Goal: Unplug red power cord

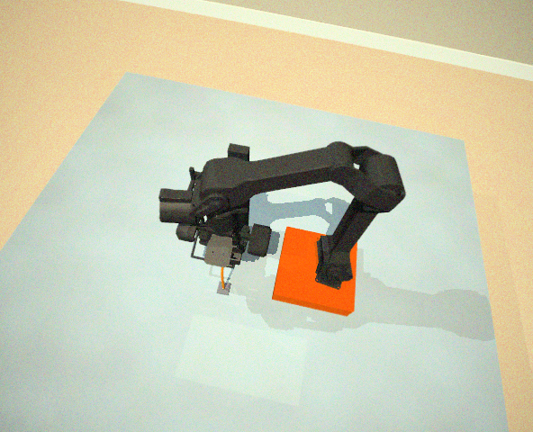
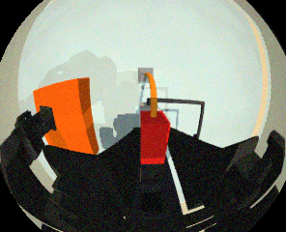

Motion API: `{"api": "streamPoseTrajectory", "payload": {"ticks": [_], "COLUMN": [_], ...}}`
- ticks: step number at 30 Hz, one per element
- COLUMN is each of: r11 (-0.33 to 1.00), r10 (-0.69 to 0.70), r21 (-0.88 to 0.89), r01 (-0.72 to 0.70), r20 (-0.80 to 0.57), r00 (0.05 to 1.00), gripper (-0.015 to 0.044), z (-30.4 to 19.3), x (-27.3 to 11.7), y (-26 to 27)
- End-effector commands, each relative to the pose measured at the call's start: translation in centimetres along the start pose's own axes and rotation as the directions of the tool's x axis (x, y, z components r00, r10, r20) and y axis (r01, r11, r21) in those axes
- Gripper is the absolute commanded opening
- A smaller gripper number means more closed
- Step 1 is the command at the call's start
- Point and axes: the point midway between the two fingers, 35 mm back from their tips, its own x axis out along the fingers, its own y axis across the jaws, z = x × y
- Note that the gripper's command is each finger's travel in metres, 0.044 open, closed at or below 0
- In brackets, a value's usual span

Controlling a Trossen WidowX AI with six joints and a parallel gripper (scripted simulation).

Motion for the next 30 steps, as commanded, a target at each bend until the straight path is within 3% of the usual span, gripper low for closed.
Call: {"api": "streamPoseTrajectory", "payload": {"ticks": [1, 21, 30], "r11": [1.0, 1.0, 1.0], "r10": [-0.001, 0.001, 0.002], "r21": [-0.012, -0.014, -0.016], "r01": [0.001, 0.0, -0.002], "r20": [0.034, 0.038, 0.037], "r00": [0.999, 0.999, 0.999], "gripper": [0.0, 0.0, 0.0236], "z": [1.7, 4.9, 3.7], "x": [-0.1, -0.4, -0.2], "y": [-0.1, 0.2, 0.2]}}
